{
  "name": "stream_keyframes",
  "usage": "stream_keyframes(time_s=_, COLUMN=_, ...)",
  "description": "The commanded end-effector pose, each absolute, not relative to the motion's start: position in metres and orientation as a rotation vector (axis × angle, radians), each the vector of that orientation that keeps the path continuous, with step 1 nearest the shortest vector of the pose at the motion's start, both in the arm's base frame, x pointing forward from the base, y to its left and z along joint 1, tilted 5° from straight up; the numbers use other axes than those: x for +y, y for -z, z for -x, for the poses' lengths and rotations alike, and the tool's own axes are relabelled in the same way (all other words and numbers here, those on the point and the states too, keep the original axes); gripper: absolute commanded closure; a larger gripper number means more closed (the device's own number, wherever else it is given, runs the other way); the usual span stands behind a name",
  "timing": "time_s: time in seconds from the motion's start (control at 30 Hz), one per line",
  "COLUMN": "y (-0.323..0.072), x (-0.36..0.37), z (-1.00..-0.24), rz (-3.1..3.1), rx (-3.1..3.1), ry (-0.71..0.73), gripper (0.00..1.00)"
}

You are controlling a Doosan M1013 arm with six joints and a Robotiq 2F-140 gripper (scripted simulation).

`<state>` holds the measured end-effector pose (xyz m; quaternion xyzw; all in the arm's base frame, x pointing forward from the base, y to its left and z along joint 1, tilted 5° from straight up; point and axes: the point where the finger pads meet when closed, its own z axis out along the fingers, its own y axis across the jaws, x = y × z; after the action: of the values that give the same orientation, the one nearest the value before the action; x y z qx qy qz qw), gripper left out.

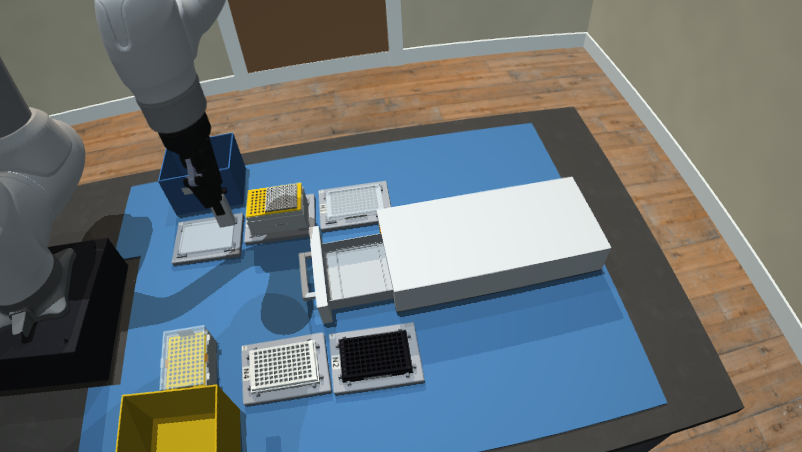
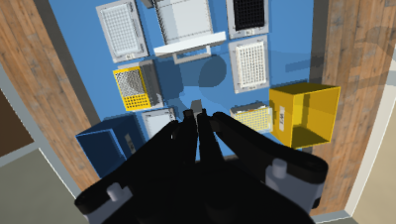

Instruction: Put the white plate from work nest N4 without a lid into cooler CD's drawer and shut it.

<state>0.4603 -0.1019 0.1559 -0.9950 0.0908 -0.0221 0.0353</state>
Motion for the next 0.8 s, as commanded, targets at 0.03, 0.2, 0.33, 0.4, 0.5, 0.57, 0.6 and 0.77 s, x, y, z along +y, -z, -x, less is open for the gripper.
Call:
stream_keyframes(time_s=0.03, y=-0.154, x=-0.098, z=-0.456, rz=3.052, rx=0.284, ry=0.054, gripper=1.00)
stream_keyframes(time_s=0.2, y=-0.154, x=-0.098, z=-0.456, rz=3.052, rx=0.284, ry=0.054, gripper=1.00)
stream_keyframes(time_s=0.33, y=-0.143, x=-0.099, z=-0.466, rz=3.055, rx=0.252, ry=0.055, gripper=0.13)
stream_keyframes(time_s=0.4, y=-0.137, x=-0.100, z=-0.472, rz=3.055, rx=0.252, ry=0.055, gripper=0.13)
stream_keyframes(time_s=0.5, y=-0.131, x=-0.101, z=-0.477, rz=3.055, rx=0.252, ry=0.055, gripper=0.13)
stream_keyframes(time_s=0.57, y=-0.128, x=-0.101, z=-0.480, rz=3.055, rx=0.252, ry=0.055, gripper=0.13)
stream_keyframes(time_s=0.6, y=-0.125, x=-0.102, z=-0.483, rz=3.055, rx=0.252, ry=0.055, gripper=0.13)
stream_keyframes(time_s=0.77, y=-0.110, x=-0.104, z=-0.496, rz=3.055, rx=0.252, ry=0.055, gripper=0.13)
